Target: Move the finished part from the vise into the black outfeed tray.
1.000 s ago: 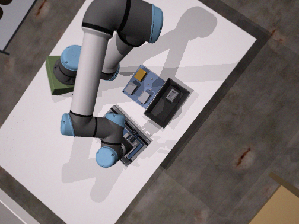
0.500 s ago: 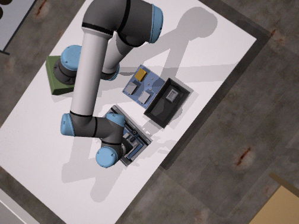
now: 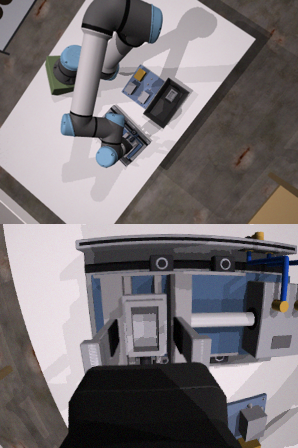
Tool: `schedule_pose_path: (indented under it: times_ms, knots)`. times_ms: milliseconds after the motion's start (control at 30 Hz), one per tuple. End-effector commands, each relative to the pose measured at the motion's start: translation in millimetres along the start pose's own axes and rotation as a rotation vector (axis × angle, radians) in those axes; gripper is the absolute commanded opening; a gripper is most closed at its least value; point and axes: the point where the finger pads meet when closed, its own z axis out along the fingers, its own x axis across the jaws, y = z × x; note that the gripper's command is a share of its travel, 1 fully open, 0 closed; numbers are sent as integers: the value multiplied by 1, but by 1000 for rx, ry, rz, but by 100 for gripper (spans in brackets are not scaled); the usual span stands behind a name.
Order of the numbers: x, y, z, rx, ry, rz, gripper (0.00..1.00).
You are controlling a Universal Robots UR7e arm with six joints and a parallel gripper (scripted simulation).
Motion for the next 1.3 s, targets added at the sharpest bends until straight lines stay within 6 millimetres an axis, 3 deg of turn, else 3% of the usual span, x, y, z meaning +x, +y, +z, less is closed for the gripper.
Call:
schedule_pose_path:
  times_ms: [0, 1267]
  knots:
    - [0, 0, 1, 1, -1, 0, 100]
    - [0, 0, 6, 1, -1, 0, 100]
